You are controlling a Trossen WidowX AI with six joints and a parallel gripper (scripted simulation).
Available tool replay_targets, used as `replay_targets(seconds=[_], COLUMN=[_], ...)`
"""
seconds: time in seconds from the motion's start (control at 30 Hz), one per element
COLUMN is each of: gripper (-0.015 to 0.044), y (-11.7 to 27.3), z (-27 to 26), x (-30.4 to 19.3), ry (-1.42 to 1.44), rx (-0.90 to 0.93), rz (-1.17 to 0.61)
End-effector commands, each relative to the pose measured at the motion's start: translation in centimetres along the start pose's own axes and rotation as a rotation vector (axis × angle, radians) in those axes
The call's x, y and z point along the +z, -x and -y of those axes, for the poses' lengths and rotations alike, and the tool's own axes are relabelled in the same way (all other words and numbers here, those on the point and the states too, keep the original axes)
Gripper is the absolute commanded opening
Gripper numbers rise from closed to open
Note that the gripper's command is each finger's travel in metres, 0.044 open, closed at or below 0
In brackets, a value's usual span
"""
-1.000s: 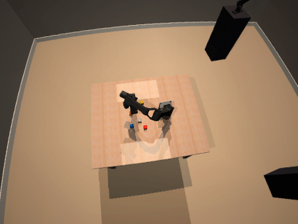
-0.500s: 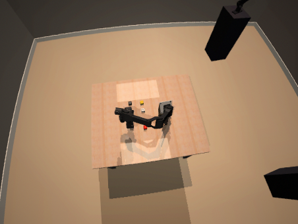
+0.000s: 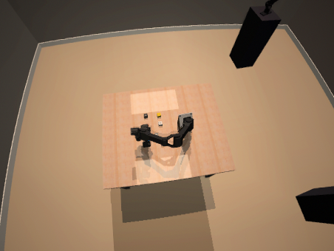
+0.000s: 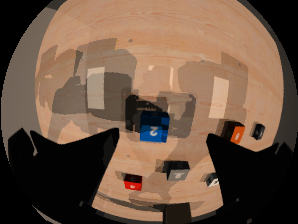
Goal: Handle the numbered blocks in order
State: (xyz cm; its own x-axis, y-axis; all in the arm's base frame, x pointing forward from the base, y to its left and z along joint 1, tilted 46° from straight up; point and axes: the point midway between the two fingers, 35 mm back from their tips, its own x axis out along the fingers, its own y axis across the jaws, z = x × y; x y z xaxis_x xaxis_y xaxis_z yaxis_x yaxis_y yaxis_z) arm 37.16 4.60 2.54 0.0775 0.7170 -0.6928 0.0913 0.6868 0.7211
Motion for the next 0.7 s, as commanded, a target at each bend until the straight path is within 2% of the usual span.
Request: replay_targets(seconds=[0.0, 0.57, 0.67], gripper=[0.04, 0.04, 0.0321], y=[-0.8, -3.3, -3.3], z=[0.0, -0.1, -0.1], x=[-0.2, -0.3, -0.3], ry=[-0.008, -0.008, -0.008], rx=[0.003, 0.005, 0.005], rz=[-0.008, -0.008, -0.008])
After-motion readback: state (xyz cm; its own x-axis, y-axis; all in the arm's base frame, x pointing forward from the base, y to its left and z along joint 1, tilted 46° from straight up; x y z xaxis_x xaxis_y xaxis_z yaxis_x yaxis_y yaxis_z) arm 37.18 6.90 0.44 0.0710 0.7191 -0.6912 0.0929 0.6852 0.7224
